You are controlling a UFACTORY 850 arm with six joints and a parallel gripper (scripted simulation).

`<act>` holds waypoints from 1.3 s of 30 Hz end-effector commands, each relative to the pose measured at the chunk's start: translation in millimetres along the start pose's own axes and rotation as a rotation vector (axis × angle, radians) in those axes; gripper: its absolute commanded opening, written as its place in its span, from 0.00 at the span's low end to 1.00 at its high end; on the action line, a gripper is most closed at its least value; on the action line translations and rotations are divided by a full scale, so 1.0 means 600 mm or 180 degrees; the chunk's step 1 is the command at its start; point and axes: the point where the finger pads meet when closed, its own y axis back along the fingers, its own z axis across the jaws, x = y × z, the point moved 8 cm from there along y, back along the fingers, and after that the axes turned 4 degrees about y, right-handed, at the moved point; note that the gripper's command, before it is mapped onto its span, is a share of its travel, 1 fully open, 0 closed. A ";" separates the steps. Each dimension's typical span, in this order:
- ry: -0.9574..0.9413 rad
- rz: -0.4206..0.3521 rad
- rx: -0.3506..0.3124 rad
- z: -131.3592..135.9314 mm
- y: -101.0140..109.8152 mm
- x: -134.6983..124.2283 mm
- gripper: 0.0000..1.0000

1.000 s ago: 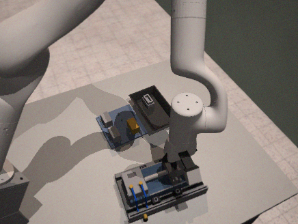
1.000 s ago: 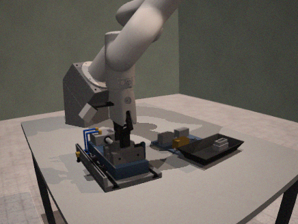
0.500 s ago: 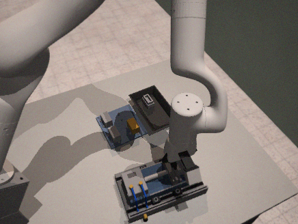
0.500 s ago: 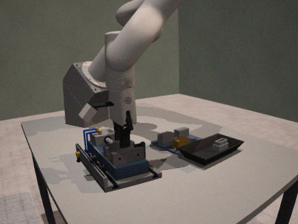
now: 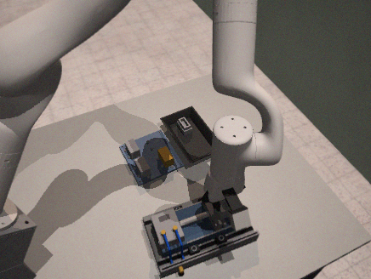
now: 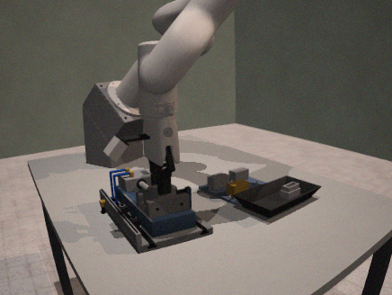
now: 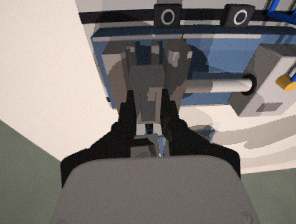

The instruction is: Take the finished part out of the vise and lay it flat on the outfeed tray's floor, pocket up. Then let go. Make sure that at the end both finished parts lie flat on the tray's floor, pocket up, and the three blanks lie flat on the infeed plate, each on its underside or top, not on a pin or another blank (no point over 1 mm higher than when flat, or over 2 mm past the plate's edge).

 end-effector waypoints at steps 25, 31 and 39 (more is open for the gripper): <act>0.0001 0.0002 0.0004 -0.001 0.044 0.000 0.00; 0.0001 0.0002 0.0004 -0.001 0.061 0.000 0.00; 0.0001 0.0002 0.0004 -0.001 0.073 0.000 0.00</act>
